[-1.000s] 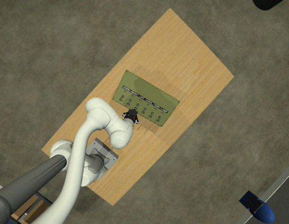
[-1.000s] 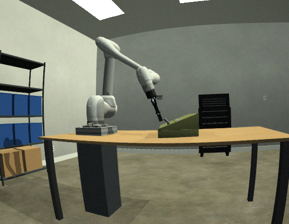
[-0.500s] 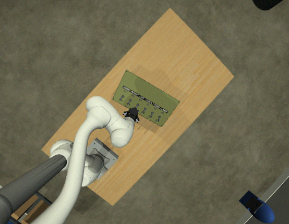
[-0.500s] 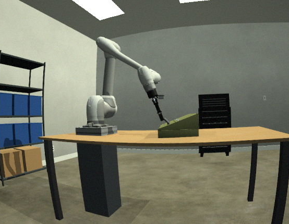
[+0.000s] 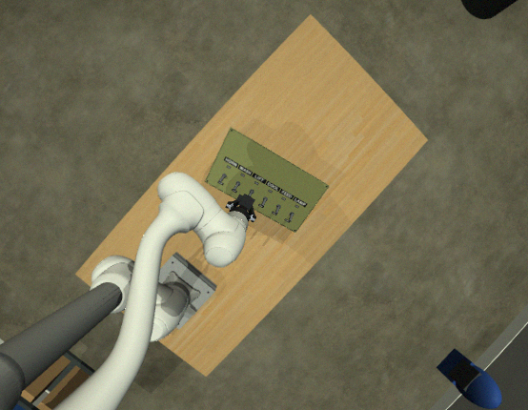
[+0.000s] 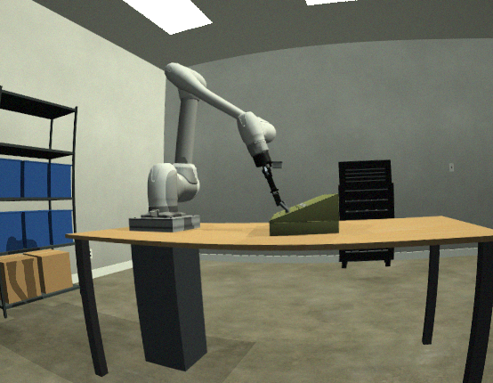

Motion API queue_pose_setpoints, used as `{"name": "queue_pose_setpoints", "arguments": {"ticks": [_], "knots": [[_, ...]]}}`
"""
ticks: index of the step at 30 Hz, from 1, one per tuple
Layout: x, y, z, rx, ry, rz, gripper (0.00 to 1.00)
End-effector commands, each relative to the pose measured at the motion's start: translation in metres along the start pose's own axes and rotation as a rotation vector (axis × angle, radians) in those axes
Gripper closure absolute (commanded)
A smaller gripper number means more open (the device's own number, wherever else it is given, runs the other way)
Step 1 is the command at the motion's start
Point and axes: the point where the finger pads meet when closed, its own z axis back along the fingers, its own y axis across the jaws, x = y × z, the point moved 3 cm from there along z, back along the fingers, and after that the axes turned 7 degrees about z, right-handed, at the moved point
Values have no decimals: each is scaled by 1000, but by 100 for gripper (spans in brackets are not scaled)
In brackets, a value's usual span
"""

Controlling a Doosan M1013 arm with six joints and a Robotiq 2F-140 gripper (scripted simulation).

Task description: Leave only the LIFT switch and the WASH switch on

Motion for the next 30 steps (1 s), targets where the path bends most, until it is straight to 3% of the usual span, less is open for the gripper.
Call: {"name": "queue_pose_setpoints", "arguments": {"ticks": [1, 30], "knots": [[-3, 0, 0, 0, 1, 0, 90], [-11, 1, 0, 0, 1, 0, 90]]}}
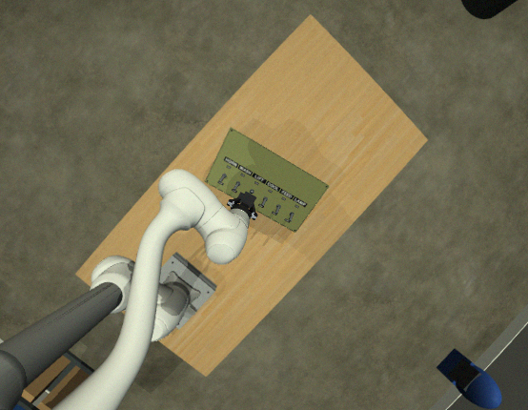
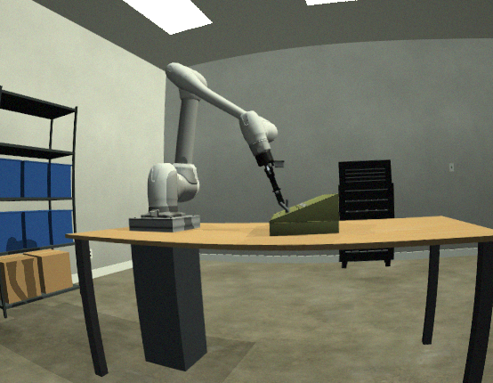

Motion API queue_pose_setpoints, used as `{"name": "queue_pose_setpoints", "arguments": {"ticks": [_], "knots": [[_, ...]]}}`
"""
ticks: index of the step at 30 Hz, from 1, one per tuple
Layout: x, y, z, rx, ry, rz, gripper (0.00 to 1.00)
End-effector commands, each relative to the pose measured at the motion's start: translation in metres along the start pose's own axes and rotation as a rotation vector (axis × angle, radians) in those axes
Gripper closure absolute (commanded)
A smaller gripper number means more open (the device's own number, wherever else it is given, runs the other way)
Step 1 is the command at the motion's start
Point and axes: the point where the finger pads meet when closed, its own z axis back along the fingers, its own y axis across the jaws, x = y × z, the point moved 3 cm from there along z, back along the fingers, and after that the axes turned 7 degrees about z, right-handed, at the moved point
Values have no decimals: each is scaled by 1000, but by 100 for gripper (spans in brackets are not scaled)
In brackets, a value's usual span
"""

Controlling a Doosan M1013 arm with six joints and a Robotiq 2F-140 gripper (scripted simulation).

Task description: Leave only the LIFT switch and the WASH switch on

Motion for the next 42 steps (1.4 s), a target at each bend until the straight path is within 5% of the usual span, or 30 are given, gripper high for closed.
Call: {"name": "queue_pose_setpoints", "arguments": {"ticks": [1, 31, 42], "knots": [[-1, 0, 0, 0, 1, 0, 90], [12, -1, 1, 0, 1, 0, 90], [12, -1, 31, 0, 1, 0, 90]]}}
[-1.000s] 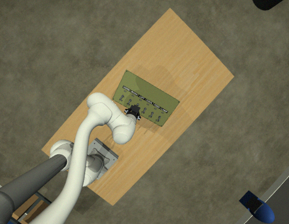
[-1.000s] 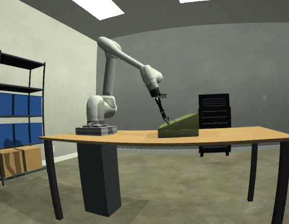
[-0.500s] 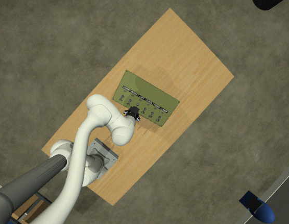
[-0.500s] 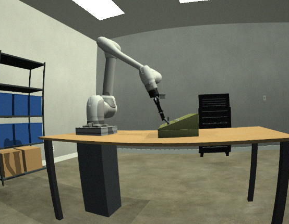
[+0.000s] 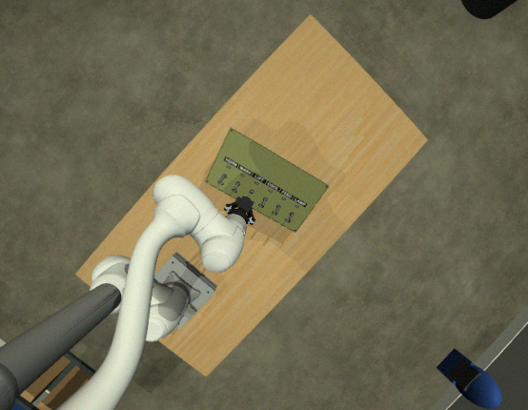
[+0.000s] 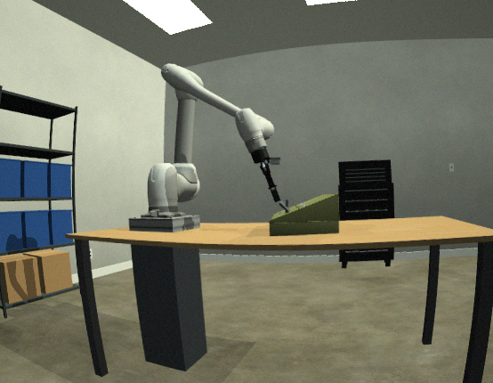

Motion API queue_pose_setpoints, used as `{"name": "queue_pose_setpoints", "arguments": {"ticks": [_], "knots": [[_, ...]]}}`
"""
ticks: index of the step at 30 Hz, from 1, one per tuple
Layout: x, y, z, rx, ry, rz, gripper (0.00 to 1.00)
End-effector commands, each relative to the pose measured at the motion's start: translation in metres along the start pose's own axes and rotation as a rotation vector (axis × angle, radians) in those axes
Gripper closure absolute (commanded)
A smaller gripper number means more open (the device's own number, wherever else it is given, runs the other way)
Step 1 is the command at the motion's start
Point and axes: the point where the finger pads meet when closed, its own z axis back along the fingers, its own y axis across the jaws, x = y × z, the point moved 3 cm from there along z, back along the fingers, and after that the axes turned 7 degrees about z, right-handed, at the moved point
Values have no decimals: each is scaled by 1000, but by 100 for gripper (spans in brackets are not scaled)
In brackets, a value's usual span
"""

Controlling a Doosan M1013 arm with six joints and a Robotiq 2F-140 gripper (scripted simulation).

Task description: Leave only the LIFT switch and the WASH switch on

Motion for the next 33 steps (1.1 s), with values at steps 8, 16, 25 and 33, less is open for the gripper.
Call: {"name": "queue_pose_setpoints", "arguments": {"ticks": [8, 16, 25, 33], "knots": [[-1, 0, 60, 0, 1, 0, 90], [-1, 0, 81, 0, 1, 0, 90], [9, -46, 83, 0, 0, 0, 90], [16, -74, 83, 0, 1, 0, 90]]}}
